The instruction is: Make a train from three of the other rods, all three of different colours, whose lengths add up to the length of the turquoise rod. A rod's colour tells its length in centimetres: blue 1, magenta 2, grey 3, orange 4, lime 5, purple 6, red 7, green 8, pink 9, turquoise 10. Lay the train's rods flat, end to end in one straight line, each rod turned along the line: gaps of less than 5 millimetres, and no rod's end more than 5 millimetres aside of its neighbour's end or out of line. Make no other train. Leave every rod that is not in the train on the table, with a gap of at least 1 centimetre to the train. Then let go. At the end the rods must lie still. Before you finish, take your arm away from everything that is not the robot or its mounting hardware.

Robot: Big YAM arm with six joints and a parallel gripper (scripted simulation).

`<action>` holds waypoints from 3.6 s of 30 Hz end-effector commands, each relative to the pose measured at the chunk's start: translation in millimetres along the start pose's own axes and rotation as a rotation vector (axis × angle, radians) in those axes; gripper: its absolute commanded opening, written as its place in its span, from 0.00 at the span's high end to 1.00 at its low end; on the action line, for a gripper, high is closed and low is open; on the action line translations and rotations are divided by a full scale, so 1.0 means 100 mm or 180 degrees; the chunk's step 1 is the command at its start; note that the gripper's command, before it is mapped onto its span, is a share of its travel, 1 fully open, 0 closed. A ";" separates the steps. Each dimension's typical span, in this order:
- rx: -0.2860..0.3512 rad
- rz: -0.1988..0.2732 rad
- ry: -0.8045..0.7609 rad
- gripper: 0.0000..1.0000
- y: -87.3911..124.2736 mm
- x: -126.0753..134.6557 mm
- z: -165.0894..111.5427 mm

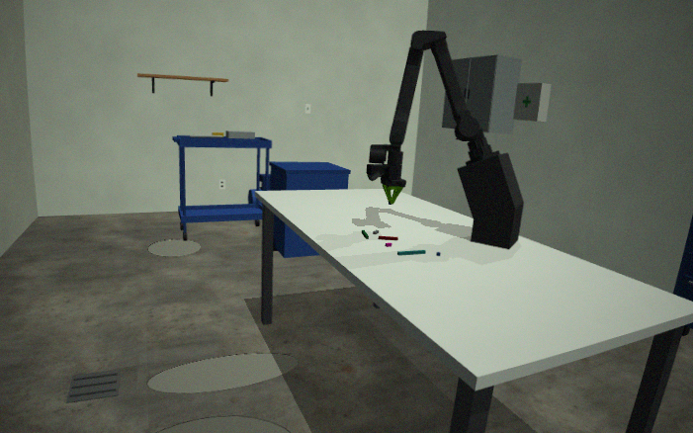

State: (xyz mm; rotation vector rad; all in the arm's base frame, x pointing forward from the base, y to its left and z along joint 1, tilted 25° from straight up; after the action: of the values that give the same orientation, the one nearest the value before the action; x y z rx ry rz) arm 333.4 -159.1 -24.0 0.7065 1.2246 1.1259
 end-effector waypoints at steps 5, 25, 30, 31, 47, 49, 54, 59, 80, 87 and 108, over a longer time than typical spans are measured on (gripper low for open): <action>-0.0049 -0.0018 -0.0042 0.96 -0.02 -0.03 0.05; -0.0042 -0.0003 0.0008 0.96 -0.38 -0.03 0.07; -0.0031 0.0002 0.0011 0.96 -0.61 -0.02 0.05; -0.0031 0.0003 0.0011 0.96 -0.65 -0.02 0.05; -0.0008 0.0022 0.0021 0.96 -0.92 0.03 0.01; -0.0026 0.0010 0.0015 0.96 -0.90 0.01 0.03; -0.0029 0.0009 0.0015 0.96 -0.90 0.01 0.03; -0.0029 0.0009 0.0015 0.96 -0.90 0.01 0.03; -0.0029 0.0009 0.0015 0.96 -0.90 0.01 0.03; -0.0027 0.0010 0.0015 0.96 -0.90 0.01 0.03; -0.0015 0.0016 0.0015 0.96 -0.90 0.02 0.00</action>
State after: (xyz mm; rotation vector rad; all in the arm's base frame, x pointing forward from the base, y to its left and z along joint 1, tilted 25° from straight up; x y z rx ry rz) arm 361.3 -185.7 -104.4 0.7101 1.2289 1.1329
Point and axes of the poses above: the point where the finger pads meet when closed, its own y axis back along the fingers, its own x axis across the jaws, z = x × y, the point moved 2 cm from there along y, back along the fingers, and after that the axes turned 3 degrees about y, right-handed, at the moved point
